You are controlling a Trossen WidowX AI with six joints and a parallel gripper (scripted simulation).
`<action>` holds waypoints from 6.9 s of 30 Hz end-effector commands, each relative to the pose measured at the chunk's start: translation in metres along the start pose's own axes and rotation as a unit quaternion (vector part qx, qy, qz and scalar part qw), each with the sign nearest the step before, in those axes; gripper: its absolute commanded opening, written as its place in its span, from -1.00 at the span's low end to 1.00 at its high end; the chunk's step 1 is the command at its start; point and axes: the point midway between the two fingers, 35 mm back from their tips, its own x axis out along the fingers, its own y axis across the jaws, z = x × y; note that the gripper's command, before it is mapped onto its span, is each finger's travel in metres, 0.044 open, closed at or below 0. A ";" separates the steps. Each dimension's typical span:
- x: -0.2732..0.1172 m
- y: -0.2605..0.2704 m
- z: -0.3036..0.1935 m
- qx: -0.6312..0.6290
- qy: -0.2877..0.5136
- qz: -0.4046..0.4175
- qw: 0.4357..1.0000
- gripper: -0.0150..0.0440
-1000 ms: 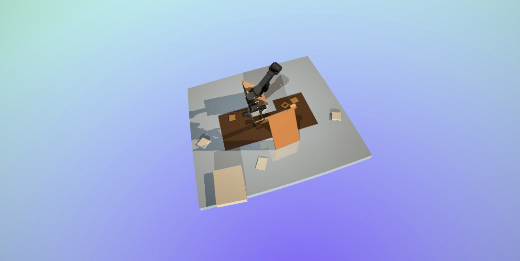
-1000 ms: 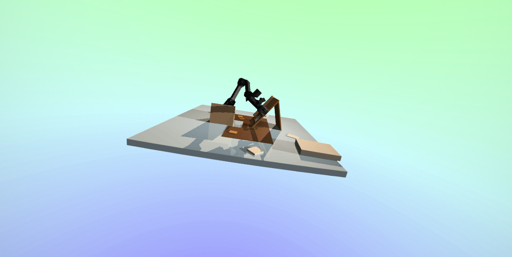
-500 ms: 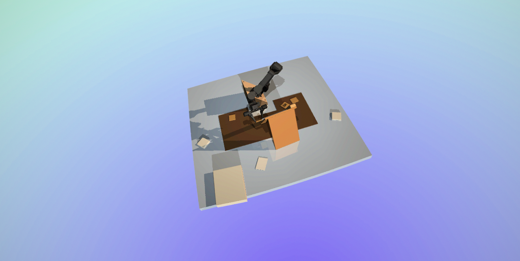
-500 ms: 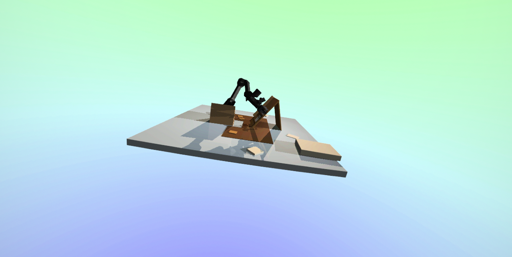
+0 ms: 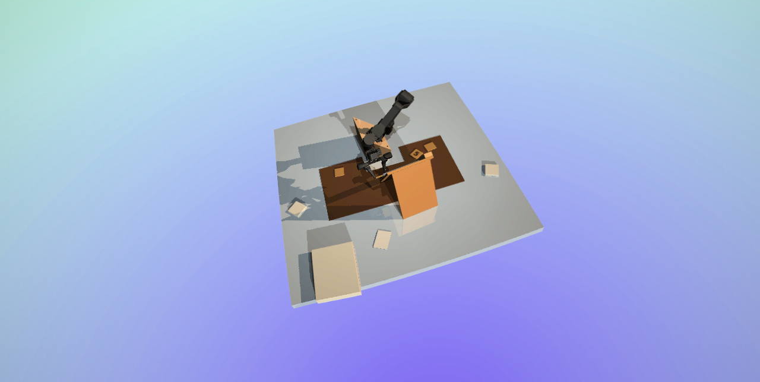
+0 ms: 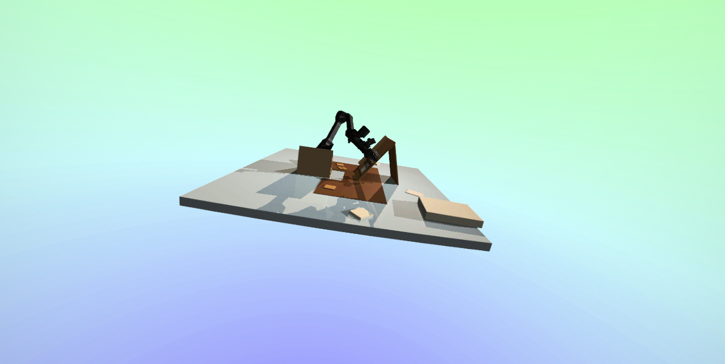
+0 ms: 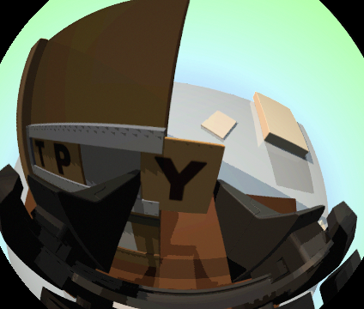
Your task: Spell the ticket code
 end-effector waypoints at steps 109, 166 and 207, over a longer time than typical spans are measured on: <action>0.000 0.050 0.001 0.000 -0.001 0.000 1.000 0.31; -0.044 0.049 0.000 0.000 -0.001 -0.003 1.000 0.51; -0.024 0.012 0.023 0.000 0.314 -0.015 0.949 -0.49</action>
